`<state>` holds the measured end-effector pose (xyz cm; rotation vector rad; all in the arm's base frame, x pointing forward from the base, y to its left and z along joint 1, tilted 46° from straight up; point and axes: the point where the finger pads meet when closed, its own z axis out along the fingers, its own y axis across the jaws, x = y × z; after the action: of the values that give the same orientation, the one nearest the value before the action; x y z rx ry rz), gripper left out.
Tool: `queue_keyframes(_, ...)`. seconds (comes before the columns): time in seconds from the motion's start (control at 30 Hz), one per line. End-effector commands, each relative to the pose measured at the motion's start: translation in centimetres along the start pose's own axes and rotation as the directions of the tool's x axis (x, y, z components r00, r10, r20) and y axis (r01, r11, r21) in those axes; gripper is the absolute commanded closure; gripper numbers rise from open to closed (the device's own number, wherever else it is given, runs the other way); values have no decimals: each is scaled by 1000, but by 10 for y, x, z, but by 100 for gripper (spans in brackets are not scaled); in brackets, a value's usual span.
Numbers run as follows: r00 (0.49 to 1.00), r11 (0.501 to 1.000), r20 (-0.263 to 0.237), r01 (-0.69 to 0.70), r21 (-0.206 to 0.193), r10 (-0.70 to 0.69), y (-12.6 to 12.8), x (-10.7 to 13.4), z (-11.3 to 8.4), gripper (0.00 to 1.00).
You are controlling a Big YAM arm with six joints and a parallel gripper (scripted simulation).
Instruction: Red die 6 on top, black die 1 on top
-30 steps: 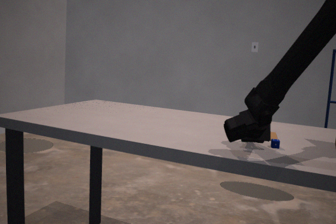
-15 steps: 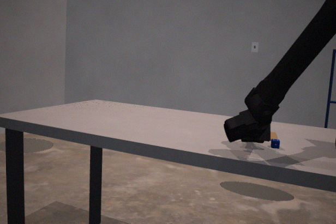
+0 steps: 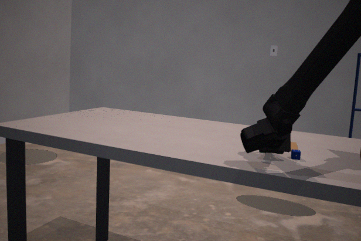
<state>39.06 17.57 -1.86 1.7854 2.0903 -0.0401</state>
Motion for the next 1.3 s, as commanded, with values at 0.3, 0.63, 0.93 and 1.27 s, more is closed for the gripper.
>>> queue_keyframes(0.3, 1000, 999, -3, -25, -20, 25, 9, 1, -2, 80)
queue_keyframes(0.63, 1000, 999, -5, -22, -25, 22, 10, 4, -3, 80)
queue_keyframes(0.93, 1000, 1000, -4, -22, -21, 22, 8, 3, -2, 80)
queue_keyframes(1.27, 1000, 1000, -4, -22, -21, 22, 8, 3, -2, 80)
